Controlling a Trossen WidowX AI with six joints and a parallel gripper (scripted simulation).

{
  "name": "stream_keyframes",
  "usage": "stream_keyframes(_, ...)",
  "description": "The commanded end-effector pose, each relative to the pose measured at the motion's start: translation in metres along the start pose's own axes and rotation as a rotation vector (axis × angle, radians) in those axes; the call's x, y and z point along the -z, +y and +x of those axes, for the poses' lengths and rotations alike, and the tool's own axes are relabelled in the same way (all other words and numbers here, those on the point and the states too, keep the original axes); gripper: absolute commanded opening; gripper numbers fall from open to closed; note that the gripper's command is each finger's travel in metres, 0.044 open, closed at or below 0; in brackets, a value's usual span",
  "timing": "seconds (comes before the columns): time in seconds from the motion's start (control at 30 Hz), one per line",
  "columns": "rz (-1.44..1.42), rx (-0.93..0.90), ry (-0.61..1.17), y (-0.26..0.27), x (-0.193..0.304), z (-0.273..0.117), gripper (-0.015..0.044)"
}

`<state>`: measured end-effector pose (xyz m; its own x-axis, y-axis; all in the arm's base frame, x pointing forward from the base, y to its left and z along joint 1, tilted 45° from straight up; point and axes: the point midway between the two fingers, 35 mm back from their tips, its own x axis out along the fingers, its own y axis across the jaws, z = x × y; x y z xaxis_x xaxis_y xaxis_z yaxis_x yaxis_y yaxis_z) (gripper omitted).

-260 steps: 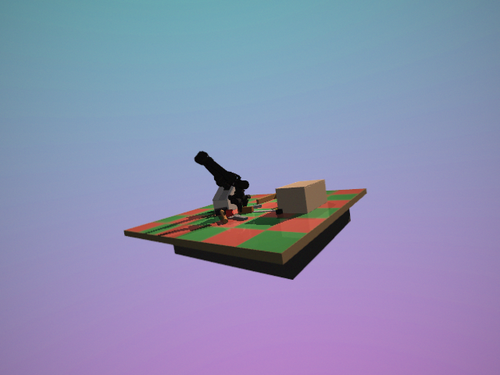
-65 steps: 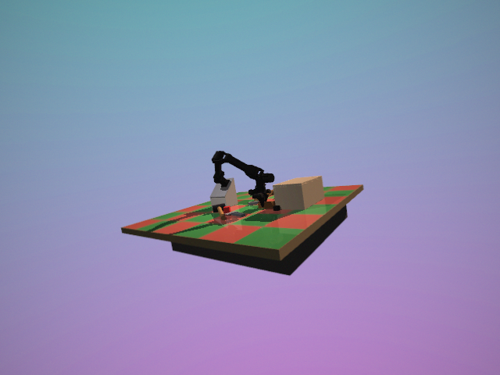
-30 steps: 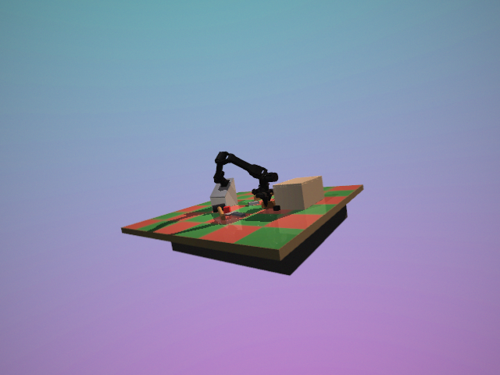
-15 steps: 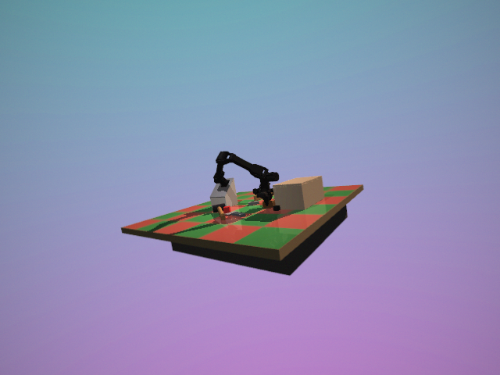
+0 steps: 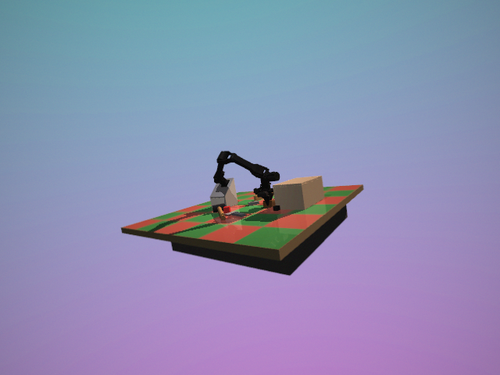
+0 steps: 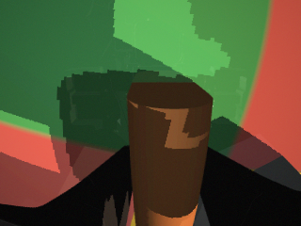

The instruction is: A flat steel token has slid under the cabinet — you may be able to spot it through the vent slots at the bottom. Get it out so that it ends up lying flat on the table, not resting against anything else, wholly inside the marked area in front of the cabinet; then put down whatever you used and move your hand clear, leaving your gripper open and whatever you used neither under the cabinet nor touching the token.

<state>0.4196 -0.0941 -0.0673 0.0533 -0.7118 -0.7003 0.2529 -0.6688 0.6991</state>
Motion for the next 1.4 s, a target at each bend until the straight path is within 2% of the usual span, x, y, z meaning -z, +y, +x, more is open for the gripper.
stream_keyframes(0.0,-0.007,0.012,0.000,-0.008,-0.001,0.001,0.0000)
stream_keyframes(1.37,-0.008,0.012,-0.002,-0.004,-0.029,0.001,0.0000)
